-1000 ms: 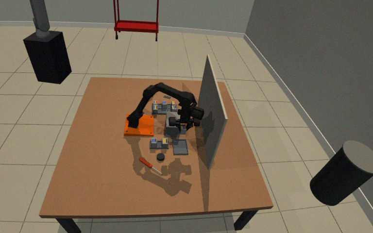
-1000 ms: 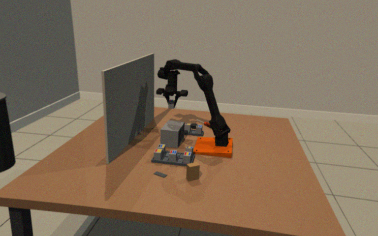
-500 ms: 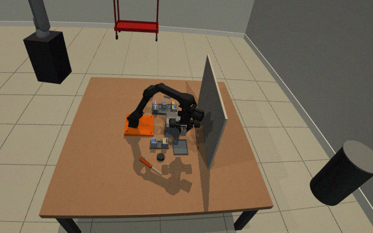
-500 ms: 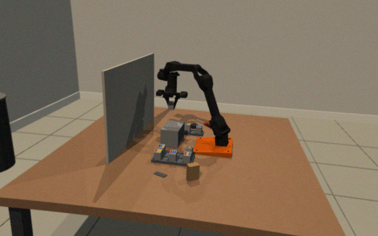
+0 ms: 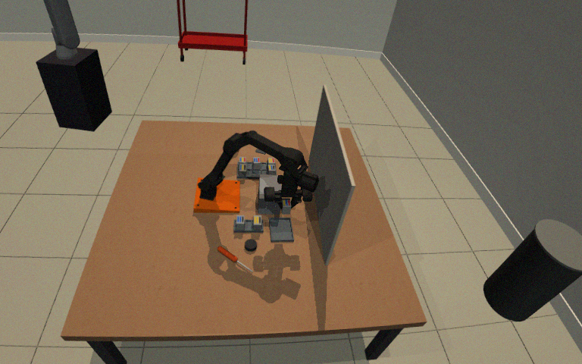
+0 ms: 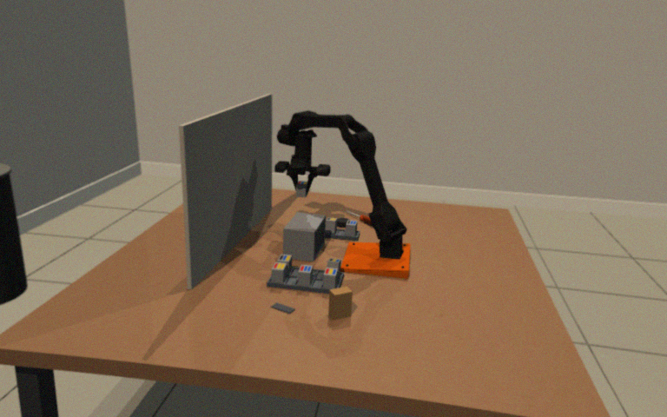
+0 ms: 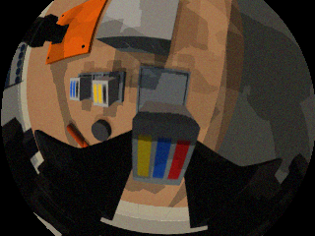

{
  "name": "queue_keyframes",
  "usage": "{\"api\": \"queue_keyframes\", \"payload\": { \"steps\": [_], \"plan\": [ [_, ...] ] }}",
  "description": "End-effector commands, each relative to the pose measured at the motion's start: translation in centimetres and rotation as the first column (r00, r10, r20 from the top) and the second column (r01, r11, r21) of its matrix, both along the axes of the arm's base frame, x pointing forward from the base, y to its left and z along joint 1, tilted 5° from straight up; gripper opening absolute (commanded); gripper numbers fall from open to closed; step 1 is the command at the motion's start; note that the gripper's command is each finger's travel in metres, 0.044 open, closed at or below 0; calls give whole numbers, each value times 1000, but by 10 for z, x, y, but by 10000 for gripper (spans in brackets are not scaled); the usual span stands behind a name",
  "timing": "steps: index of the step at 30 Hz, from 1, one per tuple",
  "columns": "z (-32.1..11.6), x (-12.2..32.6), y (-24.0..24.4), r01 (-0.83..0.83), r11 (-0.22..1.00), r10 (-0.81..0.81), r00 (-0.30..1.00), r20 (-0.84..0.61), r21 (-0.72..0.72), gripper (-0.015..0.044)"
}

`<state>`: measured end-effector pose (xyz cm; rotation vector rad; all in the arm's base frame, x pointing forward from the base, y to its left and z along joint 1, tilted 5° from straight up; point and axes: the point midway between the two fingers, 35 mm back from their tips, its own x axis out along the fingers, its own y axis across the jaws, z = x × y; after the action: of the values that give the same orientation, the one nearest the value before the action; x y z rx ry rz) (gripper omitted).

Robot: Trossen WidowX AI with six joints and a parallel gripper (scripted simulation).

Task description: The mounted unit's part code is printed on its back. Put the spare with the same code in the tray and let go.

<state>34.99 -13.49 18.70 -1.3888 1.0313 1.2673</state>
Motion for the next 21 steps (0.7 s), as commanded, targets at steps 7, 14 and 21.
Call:
{"api": "queue_keyframes", "payload": {
  "steps": [7, 14, 21],
  "plan": [
    [-7, 2, -1, -3, 1000, 3, 1000, 1, -1, 0],
    [-12, 4, -1, -3, 1000, 3, 1000, 2, -1, 0],
    [-17, 5, -1, -3, 1000, 3, 1000, 2, -1, 0]
  ]
}}
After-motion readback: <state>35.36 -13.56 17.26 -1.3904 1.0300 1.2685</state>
